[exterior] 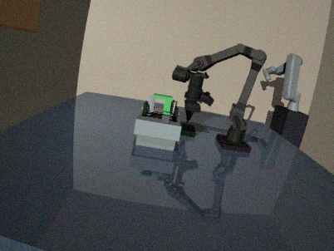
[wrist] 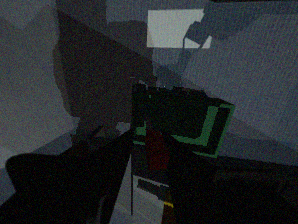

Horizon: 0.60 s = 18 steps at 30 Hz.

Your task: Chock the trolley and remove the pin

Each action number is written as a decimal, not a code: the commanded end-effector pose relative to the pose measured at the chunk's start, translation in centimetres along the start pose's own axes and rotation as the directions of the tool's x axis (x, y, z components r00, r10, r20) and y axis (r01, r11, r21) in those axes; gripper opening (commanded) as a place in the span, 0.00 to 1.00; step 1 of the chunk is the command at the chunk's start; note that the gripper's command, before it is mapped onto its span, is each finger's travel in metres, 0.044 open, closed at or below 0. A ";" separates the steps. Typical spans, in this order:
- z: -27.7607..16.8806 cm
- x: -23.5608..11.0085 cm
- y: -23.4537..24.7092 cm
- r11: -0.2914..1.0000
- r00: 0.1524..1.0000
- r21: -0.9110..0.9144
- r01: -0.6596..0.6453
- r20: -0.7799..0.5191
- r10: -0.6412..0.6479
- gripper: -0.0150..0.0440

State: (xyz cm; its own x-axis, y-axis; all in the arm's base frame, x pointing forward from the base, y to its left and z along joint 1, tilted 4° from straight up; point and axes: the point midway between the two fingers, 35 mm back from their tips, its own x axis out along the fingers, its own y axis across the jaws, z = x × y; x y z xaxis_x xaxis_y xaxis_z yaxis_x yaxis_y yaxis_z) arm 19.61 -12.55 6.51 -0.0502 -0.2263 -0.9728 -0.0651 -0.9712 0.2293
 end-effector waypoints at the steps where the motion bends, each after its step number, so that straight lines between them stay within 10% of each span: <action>1: 0.0 0.1 -0.3 1.000 1.000 0.002 -0.004 -0.001 0.004 0.58; 18: 0.0 0.3 -1.5 1.000 1.000 0.002 -0.003 -0.001 0.003 0.58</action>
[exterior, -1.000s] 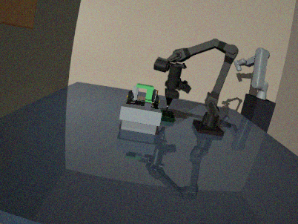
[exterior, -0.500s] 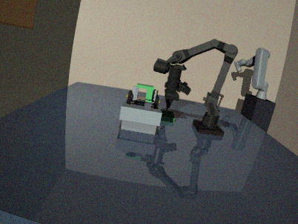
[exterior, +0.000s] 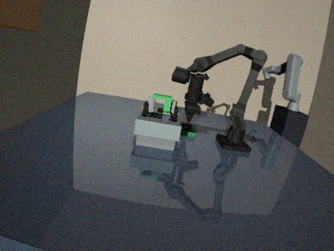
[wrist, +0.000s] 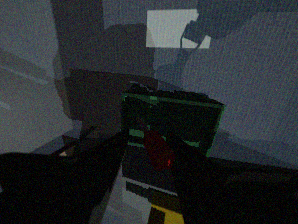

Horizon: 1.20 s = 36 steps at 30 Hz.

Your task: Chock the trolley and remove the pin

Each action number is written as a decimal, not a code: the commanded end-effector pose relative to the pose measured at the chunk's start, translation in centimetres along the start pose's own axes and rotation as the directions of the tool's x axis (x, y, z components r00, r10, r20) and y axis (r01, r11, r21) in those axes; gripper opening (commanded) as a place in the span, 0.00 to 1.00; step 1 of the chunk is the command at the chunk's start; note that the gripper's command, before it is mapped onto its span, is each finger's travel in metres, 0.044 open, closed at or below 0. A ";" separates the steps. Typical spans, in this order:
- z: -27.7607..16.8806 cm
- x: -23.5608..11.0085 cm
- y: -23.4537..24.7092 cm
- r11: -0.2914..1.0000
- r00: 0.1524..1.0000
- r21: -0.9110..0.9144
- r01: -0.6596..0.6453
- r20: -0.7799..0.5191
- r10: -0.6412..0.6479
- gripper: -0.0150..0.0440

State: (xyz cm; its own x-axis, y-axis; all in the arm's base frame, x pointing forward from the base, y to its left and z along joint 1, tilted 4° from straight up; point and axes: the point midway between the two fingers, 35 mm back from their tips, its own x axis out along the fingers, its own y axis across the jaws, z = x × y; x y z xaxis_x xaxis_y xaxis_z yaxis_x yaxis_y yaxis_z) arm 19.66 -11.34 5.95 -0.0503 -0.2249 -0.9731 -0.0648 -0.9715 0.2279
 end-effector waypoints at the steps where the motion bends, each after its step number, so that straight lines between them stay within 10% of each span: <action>1: 0.0 0.1 -0.3 1.000 1.000 0.002 -0.004 -0.001 0.004 0.58; 36: 0.0 1.0 -2.5 1.000 1.000 0.002 -0.002 -0.001 0.002 0.58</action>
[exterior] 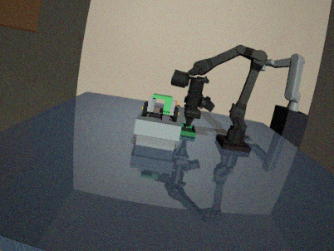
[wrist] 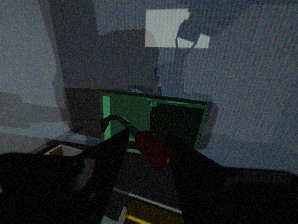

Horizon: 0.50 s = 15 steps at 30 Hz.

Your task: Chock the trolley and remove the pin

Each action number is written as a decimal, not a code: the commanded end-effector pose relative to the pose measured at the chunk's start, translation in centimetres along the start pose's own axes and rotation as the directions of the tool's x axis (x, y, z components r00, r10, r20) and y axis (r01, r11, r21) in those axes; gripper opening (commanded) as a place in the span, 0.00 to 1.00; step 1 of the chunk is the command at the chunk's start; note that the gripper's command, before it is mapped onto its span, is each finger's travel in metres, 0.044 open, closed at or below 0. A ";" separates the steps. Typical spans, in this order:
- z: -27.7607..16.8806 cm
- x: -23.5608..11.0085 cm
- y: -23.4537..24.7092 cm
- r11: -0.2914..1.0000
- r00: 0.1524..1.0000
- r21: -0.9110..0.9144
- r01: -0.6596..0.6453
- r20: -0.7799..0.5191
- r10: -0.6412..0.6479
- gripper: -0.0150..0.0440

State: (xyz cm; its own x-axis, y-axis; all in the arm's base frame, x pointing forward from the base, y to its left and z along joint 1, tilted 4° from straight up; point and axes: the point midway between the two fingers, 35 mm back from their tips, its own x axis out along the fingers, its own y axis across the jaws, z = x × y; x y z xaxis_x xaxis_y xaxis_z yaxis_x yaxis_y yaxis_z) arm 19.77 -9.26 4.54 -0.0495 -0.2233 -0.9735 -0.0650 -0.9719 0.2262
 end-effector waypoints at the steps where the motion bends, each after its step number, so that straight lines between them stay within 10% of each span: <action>1: 0.0 0.2 -0.2 1.000 1.000 0.002 -0.004 -0.001 0.004 0.58; 15: -0.1 0.7 -1.0 1.000 1.000 0.002 -0.003 -0.001 0.003 0.58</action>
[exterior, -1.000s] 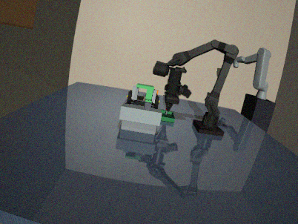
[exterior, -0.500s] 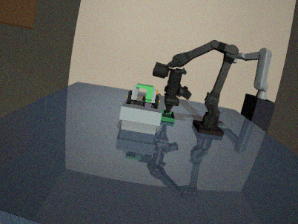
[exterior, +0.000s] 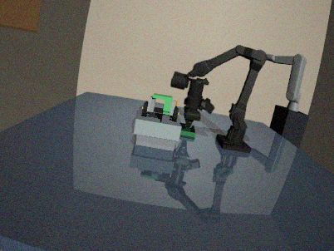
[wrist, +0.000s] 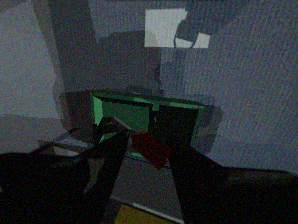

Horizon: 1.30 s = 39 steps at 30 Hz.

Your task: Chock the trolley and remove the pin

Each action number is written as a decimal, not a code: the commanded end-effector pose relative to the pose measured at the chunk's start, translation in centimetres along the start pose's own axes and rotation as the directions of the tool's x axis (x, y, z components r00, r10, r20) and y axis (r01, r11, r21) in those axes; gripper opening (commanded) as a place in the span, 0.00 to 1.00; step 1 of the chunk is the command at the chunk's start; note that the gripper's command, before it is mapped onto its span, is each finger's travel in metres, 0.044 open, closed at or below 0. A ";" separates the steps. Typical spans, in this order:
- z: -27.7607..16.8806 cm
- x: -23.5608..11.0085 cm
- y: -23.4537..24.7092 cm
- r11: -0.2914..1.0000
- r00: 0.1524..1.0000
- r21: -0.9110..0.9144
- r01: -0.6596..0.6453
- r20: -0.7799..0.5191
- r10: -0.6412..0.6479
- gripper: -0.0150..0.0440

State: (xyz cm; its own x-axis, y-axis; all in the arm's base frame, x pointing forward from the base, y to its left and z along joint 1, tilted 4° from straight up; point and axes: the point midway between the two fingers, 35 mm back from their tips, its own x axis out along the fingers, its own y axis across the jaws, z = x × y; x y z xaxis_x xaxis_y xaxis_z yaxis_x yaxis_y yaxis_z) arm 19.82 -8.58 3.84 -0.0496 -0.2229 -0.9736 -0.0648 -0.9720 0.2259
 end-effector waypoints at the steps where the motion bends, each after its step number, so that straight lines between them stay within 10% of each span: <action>1: 0.0 0.2 -0.2 1.000 1.000 0.002 -0.003 -0.001 0.003 0.58; 9: 0.0 0.1 -0.1 1.000 1.000 0.000 -0.004 0.002 0.004 0.83; 39: 0.0 -6.1 0.9 1.000 1.000 0.002 -0.003 -0.001 0.003 1.00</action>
State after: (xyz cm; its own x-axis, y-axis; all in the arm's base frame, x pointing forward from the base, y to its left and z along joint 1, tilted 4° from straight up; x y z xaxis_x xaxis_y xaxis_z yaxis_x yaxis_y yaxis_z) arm 19.97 -8.13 8.83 -0.0530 -0.2243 -0.9731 -0.0633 -0.9717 0.2274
